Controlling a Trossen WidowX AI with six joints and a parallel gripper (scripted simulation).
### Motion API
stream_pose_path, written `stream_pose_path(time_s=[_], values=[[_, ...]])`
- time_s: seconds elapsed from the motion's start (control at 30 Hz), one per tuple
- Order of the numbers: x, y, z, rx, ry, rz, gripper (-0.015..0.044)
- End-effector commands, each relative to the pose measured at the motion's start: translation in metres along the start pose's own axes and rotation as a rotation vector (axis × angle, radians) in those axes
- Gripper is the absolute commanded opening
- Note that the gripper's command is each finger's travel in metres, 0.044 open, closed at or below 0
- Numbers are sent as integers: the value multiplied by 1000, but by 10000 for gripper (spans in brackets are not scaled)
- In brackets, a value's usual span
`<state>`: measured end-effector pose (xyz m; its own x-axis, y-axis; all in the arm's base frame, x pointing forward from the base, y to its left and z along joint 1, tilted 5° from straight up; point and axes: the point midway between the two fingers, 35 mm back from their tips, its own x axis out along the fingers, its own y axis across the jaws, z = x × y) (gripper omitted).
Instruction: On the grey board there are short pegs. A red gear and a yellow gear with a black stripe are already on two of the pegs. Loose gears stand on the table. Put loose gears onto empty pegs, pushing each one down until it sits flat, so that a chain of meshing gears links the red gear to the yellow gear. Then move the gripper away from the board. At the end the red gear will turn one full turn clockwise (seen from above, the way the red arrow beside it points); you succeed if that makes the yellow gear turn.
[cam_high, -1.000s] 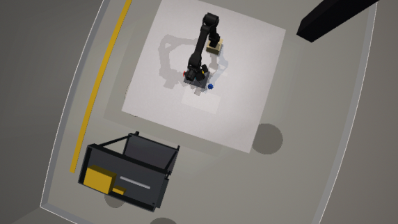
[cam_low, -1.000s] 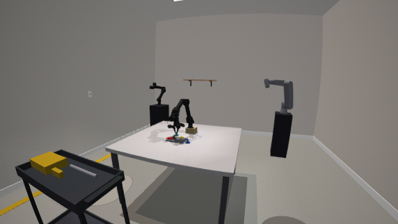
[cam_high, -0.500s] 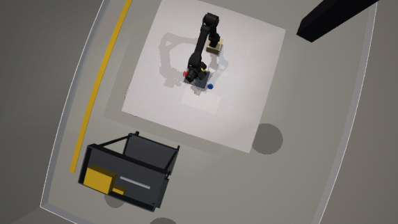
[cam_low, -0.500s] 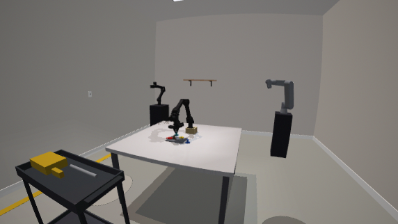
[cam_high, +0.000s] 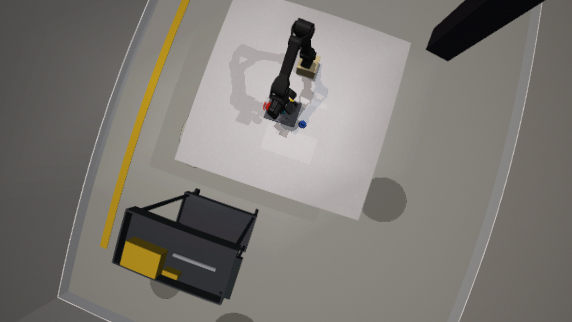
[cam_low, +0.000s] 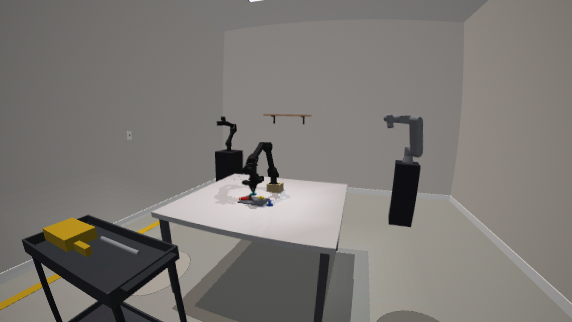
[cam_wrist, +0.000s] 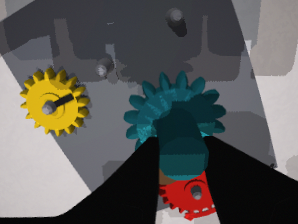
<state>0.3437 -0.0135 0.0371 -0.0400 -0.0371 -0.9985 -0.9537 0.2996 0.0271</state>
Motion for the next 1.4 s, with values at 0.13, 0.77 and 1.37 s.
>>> stream_pose_path(time_s=[0.13,0.77,1.37], values=[[0,0,-1,-8,6,2,0],[25,0,-2,-219,6,3,0],[44,1,-2,103,7,2,0]])
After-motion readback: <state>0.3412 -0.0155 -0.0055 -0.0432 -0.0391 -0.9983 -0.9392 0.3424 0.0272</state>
